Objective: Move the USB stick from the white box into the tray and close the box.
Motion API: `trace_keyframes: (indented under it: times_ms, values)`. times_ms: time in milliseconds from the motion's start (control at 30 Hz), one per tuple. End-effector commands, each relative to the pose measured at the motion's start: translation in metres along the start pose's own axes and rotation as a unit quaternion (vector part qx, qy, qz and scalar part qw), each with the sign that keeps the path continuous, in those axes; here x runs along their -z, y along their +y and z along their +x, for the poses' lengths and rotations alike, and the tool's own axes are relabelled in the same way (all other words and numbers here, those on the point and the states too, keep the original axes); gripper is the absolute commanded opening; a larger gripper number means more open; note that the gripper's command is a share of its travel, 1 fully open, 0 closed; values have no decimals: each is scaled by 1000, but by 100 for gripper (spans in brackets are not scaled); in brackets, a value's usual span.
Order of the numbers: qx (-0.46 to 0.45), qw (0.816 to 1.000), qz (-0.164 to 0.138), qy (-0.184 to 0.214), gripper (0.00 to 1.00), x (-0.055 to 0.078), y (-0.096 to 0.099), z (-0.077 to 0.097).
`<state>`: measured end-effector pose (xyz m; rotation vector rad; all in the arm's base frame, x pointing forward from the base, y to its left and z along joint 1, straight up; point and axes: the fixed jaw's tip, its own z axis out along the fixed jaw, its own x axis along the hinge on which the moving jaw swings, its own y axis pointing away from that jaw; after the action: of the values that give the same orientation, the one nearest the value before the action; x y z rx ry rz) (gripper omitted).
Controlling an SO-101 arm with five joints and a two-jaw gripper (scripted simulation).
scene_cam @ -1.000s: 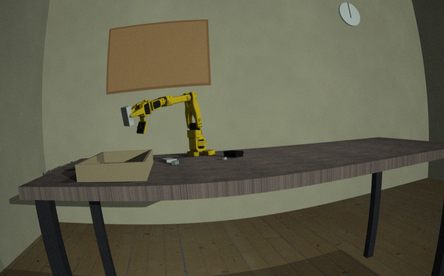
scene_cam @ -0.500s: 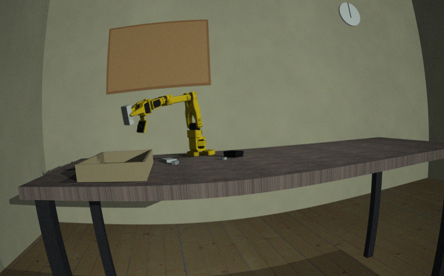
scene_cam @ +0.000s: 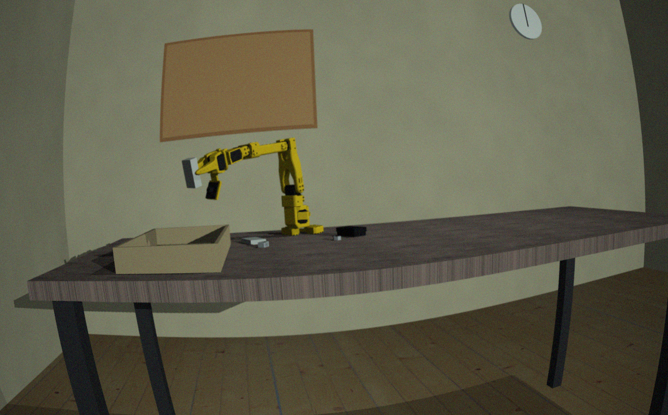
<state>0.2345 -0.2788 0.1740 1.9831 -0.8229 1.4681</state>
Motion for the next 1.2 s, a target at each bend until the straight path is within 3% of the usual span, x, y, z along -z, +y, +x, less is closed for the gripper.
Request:
trace_keyframes:
  times_ms: [0, 533, 933, 1167]
  values:
    - [4, 999, -8, 46, 21, 11, 5, 29]
    - [4, 1000, -6, 22, 21, 10, 5, 21]
    - [4, 1000, -3, -25, 21, 10, 4, 6]
    - [4, 997, 1, -75, 21, 12, 3, -10]
